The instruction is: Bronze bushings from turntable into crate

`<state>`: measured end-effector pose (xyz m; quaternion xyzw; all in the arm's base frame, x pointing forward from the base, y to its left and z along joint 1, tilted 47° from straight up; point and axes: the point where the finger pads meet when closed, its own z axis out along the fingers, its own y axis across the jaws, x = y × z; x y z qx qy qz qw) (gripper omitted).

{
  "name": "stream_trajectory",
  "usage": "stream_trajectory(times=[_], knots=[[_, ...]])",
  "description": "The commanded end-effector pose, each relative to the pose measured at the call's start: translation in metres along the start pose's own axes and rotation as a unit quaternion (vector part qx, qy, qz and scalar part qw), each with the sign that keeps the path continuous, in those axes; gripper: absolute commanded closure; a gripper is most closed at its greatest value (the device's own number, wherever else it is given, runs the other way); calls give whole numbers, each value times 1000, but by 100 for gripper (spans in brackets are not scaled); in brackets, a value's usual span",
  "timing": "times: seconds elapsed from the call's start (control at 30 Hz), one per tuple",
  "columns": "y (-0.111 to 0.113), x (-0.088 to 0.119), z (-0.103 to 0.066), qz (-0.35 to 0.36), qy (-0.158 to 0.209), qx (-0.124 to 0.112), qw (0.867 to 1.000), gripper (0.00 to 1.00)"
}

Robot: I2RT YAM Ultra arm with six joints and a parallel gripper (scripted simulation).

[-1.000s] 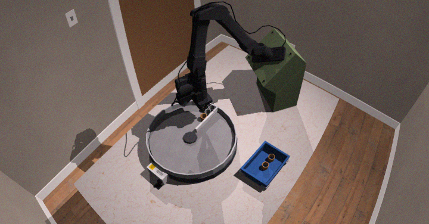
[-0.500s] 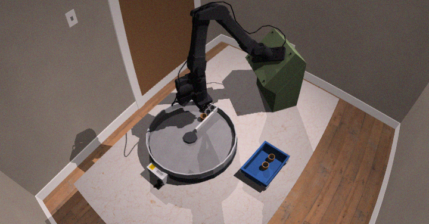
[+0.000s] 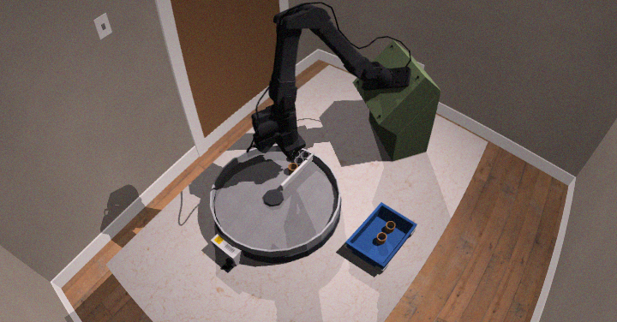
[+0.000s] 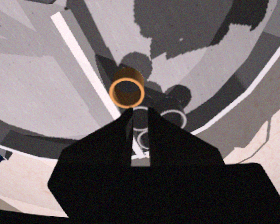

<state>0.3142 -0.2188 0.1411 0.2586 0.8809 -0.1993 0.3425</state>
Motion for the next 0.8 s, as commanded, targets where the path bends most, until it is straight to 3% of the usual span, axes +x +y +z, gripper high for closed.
stream_trajectory(times=[0.0,0.77], knots=[[2,-17,-9,-1,-20,-7,1000,87],[2,-20,-7,-1,-21,-7,1000,87]])
